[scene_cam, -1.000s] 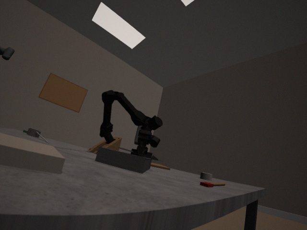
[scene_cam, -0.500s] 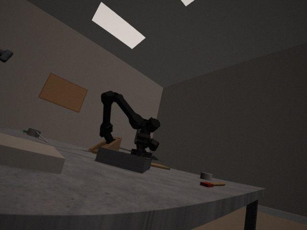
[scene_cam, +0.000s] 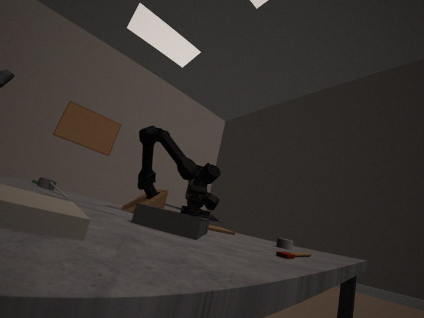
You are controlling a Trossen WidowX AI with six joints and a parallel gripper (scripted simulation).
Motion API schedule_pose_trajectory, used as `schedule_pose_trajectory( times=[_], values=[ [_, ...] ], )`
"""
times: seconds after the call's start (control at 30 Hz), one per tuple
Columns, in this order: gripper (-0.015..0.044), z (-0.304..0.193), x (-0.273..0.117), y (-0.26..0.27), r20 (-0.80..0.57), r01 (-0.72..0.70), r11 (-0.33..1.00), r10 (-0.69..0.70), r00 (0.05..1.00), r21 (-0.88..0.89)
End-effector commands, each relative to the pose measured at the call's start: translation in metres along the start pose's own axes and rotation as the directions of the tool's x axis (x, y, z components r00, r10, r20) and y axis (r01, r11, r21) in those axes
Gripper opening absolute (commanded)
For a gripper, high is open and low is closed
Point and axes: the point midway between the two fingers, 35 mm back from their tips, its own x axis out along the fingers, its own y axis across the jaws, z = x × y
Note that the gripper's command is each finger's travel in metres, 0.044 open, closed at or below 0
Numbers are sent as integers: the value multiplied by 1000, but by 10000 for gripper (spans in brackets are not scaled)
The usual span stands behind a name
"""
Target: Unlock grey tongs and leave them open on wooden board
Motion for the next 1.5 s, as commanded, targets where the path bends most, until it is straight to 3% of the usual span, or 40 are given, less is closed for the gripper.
schedule_pose_trajectory(
  times=[0.0, 0.17, 0.43, 0.7, 1.1, 1.47],
  values=[
    [75, 1, -1, 0, 2, 2, 1000, -2, 1000, 2],
    [42, 1, -1, 0, 2, 2, 1000, -2, 1000, 2],
    [-150, 2, -10, -6, 4, -1, 1000, 1, 1000, 2],
    [-150, 0, -68, -39, 6, -1, 1000, 1, 1000, -4],
    [-150, 1, -67, -39, 8, -7, 1000, 7, 1000, -5],
    [-150, 9, -62, -41, 29, -134, 991, 135, 990, -16]
  ],
)
